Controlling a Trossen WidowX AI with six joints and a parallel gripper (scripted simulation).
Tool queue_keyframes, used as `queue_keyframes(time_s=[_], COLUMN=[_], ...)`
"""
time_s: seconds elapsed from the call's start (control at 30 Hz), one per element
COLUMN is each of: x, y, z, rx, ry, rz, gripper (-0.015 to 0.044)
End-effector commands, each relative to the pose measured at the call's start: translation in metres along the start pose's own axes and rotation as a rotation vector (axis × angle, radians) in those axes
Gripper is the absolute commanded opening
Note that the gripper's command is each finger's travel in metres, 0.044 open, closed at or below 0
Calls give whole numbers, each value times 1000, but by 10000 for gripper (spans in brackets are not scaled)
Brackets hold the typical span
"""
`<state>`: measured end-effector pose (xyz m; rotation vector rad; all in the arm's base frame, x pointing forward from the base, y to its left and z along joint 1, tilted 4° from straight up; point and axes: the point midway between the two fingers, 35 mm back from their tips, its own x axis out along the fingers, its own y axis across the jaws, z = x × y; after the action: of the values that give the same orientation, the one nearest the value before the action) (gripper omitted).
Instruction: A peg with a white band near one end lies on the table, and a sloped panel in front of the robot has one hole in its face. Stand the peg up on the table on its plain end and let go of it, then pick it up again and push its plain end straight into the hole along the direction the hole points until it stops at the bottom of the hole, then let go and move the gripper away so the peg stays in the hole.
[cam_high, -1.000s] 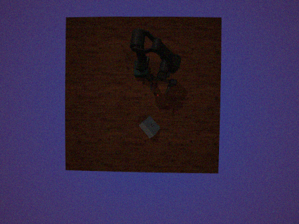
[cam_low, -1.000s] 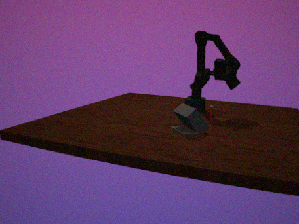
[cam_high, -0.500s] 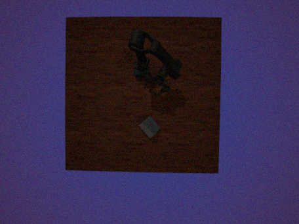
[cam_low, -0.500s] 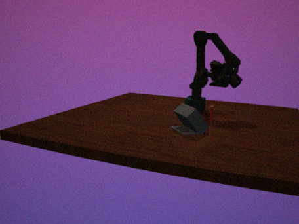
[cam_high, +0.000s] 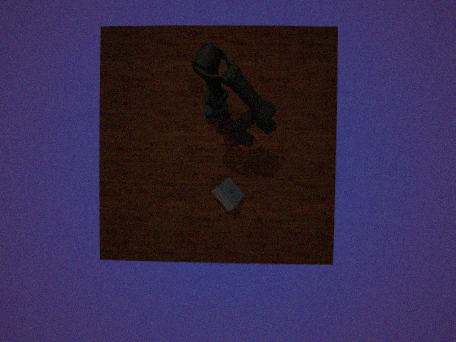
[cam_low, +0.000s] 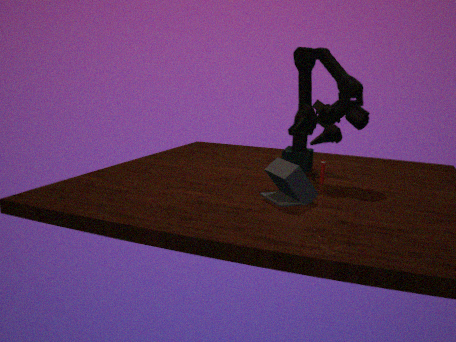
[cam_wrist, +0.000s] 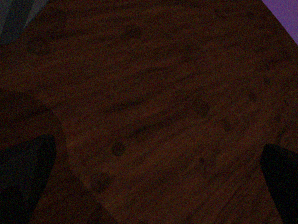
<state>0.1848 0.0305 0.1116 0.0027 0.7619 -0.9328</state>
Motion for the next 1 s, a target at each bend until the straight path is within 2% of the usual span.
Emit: queue_keyframes(time_s=[0.0,0.27,0.53,0.97], x=[2,3,-2,-15], y=[4,16,34,64], z=[-7,-17,-17,3], rx=[-32,-103,-164,-236], ry=[138,383,584,744], rz=[2,63,213,549], gripper=[440,440,440,440])
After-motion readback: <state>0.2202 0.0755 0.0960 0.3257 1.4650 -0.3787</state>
